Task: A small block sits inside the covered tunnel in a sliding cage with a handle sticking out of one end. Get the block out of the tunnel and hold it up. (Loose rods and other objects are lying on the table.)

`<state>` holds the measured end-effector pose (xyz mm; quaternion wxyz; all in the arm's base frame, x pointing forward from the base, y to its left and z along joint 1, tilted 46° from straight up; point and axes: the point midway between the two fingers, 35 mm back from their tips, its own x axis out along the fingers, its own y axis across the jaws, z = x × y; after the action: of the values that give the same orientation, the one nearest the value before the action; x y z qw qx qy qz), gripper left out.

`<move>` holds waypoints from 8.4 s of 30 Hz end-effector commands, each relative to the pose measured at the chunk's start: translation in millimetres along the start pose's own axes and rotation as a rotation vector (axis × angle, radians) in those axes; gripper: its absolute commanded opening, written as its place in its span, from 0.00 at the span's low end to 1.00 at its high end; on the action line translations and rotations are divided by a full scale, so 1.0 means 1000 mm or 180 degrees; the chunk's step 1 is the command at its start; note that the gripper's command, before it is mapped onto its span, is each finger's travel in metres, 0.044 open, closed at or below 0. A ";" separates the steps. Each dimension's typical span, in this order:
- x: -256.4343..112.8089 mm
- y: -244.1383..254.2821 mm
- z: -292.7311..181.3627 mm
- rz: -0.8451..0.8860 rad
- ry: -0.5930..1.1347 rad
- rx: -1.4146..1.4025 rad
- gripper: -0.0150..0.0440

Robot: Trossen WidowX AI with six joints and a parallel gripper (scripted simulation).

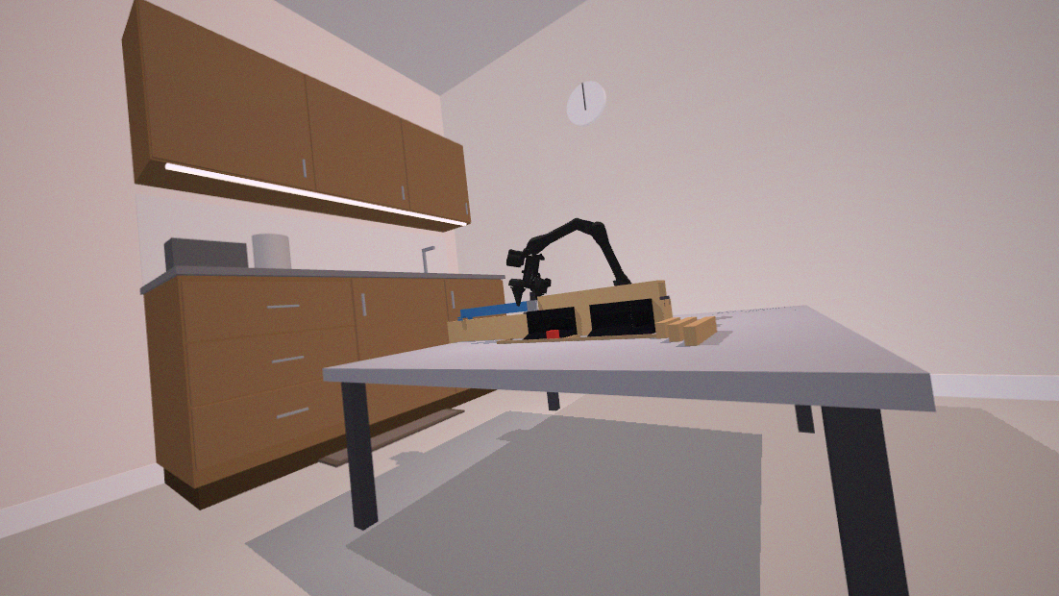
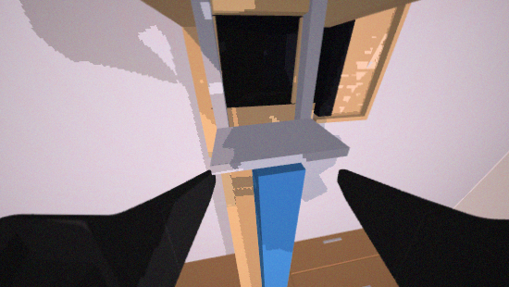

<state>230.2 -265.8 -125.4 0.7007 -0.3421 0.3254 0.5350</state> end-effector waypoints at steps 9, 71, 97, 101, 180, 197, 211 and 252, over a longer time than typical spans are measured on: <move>0.001 0.000 0.000 0.0001 -0.0002 0.0000 0.64; -0.031 -0.006 -0.010 -0.0012 -0.0007 0.0000 0.25; -0.044 -0.008 -0.013 -0.0001 -0.0018 0.0010 0.79; -0.062 -0.012 -0.017 0.0007 -0.0022 0.0016 0.97; -0.034 -0.005 -0.006 0.0027 -0.0025 0.0008 0.82; -0.034 -0.005 -0.006 0.0027 -0.0025 0.0008 0.25; -0.033 -0.005 -0.006 0.0029 -0.0030 0.0012 0.43; -0.015 -0.125 0.144 0.0419 -0.0125 0.3506 1.00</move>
<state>332.3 -236.3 -23.3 0.7684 -0.0501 0.5052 0.3896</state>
